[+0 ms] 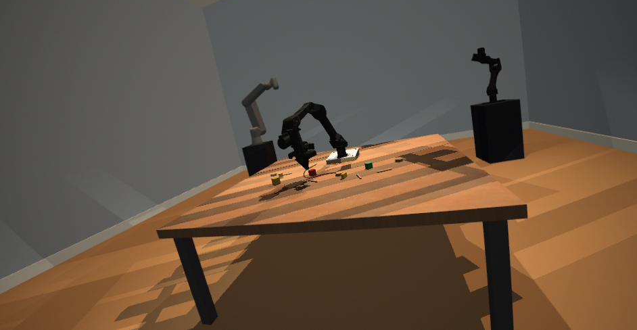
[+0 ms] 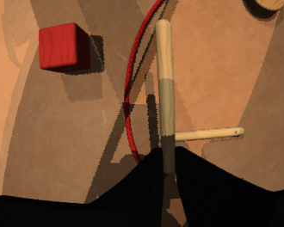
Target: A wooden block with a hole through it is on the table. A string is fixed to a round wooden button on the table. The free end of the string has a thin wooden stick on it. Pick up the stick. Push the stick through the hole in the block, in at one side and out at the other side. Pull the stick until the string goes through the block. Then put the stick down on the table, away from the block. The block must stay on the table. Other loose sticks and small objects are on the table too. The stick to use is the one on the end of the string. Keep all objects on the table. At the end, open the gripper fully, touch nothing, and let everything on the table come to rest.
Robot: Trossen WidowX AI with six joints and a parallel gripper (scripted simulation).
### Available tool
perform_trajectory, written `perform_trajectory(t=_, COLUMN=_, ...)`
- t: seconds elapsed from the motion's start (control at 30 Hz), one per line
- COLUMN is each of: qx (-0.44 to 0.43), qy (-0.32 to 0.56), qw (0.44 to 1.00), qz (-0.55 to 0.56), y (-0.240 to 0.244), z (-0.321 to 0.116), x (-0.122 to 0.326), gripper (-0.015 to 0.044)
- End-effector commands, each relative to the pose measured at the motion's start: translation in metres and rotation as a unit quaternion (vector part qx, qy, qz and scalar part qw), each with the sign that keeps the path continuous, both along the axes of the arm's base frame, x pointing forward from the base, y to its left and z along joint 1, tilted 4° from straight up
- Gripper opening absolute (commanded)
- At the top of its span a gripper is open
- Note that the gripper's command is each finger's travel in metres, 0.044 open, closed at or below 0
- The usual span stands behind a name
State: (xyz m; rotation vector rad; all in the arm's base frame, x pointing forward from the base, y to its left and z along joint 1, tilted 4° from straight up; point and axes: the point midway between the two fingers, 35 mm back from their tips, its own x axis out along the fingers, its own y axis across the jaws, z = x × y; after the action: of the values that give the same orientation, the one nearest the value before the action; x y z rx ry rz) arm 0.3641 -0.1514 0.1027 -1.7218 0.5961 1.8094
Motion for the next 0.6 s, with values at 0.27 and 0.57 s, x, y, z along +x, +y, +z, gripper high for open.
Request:
perform_trajectory(t=0.27, qx=-0.011, qy=-0.010, qw=1.000, qz=0.003, y=-0.013, z=0.003, x=0.010, gripper=0.0000)
perform_trajectory(t=0.57, qx=-0.017, qy=-0.017, qw=1.000, qz=0.003, y=-0.021, z=0.004, x=0.017, gripper=0.0000)
